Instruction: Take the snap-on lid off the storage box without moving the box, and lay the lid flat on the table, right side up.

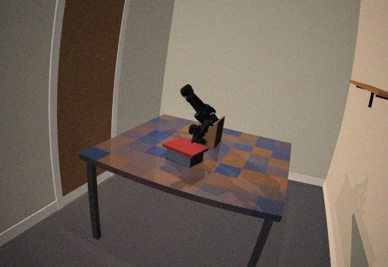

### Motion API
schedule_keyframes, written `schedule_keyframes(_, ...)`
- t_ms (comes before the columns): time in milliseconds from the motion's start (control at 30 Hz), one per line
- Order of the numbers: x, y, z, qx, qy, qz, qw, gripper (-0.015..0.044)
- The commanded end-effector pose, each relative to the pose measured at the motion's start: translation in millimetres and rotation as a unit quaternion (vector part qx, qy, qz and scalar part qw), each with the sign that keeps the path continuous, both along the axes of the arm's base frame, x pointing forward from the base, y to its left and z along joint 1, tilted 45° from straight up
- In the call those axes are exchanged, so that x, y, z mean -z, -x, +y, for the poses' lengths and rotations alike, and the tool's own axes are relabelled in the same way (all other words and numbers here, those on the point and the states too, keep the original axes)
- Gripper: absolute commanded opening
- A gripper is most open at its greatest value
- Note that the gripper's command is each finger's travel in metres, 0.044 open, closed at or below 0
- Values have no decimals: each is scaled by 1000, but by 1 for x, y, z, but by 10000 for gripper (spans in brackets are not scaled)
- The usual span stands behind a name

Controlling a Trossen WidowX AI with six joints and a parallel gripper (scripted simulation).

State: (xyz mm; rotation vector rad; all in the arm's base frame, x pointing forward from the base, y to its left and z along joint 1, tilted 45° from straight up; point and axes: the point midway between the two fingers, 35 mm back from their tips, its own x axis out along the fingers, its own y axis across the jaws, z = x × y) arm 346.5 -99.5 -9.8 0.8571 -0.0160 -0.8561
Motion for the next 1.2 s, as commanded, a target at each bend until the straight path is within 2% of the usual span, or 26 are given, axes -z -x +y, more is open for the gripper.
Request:
schedule_keyframes(0, -3, 0, 4, -2, 0, -4, 1000, 0)
schedule_keyframes(1167, -6, -1, 6, -2, 1, -2, 1000, 0)
